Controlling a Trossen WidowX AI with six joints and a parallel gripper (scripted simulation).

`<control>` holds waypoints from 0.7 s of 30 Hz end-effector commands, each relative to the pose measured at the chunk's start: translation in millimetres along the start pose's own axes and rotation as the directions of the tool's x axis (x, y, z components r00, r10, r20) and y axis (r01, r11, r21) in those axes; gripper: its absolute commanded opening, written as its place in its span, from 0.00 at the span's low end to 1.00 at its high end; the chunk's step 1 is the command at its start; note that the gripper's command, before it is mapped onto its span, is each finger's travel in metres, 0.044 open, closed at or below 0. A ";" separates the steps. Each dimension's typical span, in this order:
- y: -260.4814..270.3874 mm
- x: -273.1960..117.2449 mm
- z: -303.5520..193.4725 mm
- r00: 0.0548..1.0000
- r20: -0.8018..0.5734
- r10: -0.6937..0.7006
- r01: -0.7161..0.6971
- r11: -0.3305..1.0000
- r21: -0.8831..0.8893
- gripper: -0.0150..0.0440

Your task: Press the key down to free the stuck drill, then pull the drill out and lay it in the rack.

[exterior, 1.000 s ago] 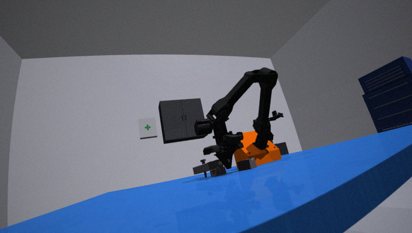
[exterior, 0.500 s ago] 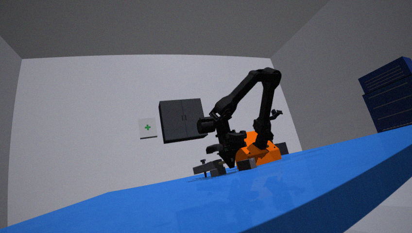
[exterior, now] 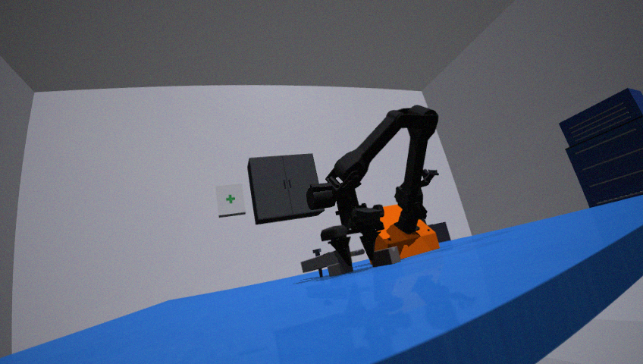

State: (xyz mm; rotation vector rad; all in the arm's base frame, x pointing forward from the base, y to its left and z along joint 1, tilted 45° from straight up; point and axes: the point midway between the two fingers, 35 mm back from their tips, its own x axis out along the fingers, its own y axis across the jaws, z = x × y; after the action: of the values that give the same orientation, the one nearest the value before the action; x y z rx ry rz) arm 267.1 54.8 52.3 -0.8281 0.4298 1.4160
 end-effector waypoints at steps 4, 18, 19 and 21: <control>0.0 1.9 -4.1 1.000 0.003 -0.001 0.001 1.000 -0.003 1.00; -0.1 5.5 -12.1 1.000 0.003 -0.001 0.001 1.000 -0.003 1.00; 0.0 5.8 -12.6 1.000 0.003 -0.001 0.001 1.000 -0.003 1.00; -0.5 4.5 -11.0 1.000 0.000 -0.001 0.001 1.000 0.000 0.91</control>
State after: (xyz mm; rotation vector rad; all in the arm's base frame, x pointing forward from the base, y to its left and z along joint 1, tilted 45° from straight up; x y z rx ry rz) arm 270.5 49.9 41.7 -0.8278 0.4300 1.4152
